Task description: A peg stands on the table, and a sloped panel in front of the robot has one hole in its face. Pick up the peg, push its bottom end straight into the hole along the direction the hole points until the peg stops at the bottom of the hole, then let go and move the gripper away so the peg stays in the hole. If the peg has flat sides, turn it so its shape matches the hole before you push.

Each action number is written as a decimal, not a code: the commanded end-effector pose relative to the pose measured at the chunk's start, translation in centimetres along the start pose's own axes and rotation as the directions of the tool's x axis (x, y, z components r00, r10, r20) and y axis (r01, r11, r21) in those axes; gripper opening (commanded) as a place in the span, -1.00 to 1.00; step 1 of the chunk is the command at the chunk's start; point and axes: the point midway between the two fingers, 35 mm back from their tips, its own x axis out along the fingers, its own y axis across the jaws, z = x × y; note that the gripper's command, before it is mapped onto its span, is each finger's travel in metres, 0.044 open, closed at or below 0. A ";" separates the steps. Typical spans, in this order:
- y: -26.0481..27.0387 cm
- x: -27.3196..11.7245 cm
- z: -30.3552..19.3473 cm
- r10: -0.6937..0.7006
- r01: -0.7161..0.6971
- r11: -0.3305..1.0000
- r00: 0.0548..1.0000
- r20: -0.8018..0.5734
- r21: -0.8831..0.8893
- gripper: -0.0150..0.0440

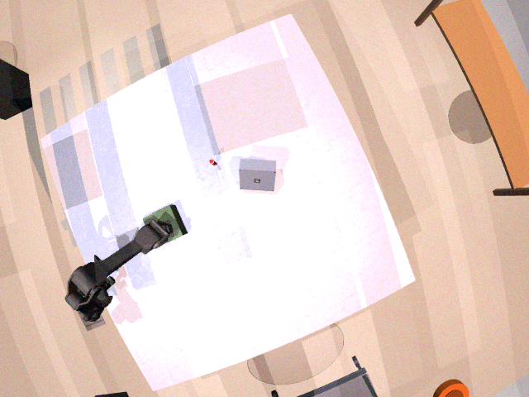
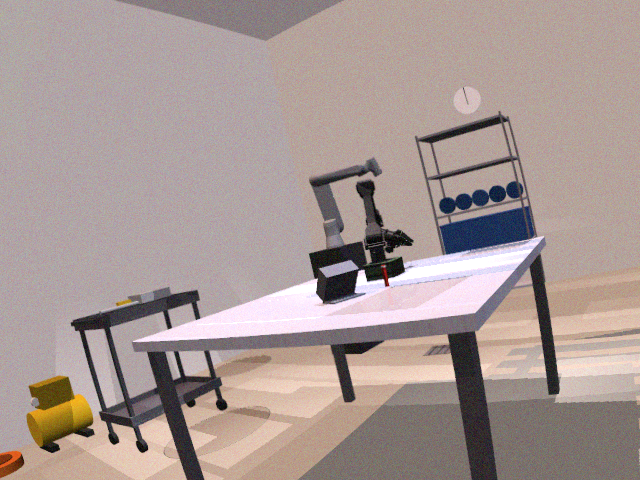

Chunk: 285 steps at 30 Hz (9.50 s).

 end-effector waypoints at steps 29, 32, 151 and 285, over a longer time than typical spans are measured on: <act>0.0 -12.4 6.3 -0.292 0.319 0.937 0.940 0.178 -0.144 1.00; 0.2 -13.5 6.9 -0.313 0.349 0.922 0.928 0.203 -0.169 1.00; 40.3 -37.7 13.7 -0.309 0.718 -0.570 0.265 0.913 -0.401 1.00; 65.0 -6.0 -5.9 0.164 -0.735 -0.461 0.481 0.861 0.498 1.00</act>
